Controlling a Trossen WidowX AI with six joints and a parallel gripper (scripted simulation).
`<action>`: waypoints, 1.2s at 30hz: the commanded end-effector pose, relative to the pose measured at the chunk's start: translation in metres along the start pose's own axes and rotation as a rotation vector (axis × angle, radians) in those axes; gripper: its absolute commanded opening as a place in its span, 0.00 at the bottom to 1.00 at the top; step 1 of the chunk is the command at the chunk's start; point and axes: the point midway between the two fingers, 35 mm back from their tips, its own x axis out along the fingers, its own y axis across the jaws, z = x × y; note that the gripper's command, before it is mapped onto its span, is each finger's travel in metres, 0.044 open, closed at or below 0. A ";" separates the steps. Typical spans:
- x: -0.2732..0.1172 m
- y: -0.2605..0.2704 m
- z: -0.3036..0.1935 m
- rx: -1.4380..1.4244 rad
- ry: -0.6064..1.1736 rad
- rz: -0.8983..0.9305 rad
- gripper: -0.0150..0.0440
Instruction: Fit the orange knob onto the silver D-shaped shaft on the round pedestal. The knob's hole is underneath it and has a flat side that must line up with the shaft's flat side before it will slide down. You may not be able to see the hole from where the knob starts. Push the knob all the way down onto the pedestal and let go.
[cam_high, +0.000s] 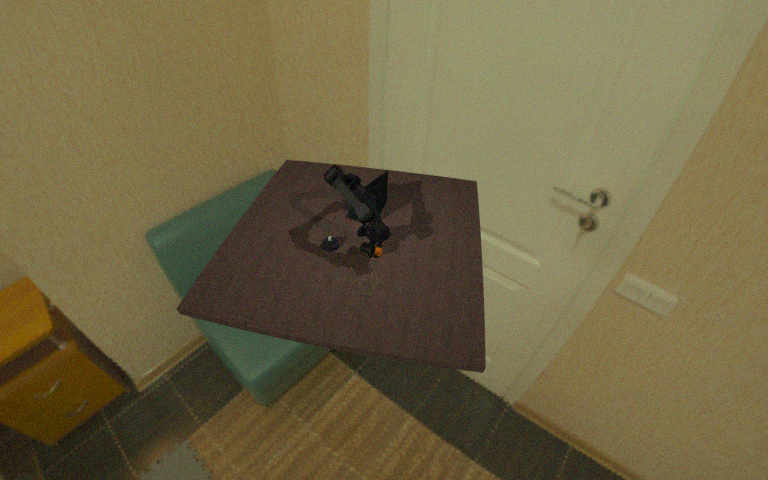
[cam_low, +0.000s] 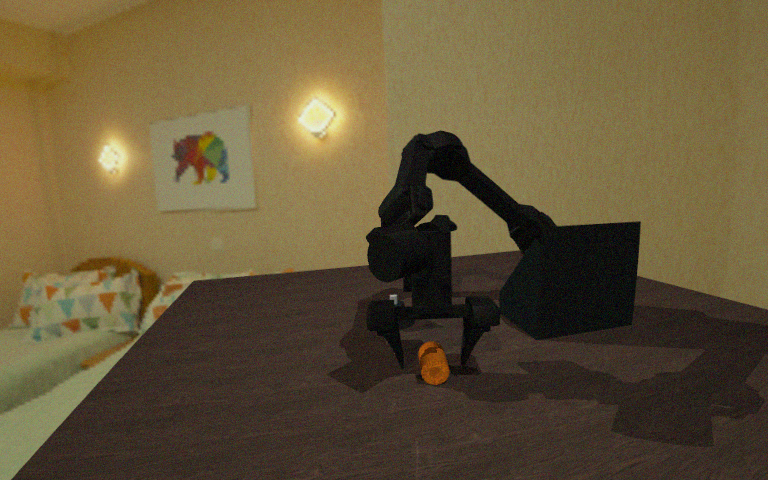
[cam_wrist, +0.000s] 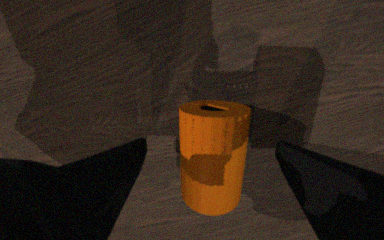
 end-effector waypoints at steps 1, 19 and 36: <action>-0.029 0.001 -0.002 -0.001 0.006 0.001 1.00; -0.060 0.000 -0.002 -0.142 0.006 0.002 1.00; -0.064 -0.001 -0.010 -1.633 0.002 0.009 1.00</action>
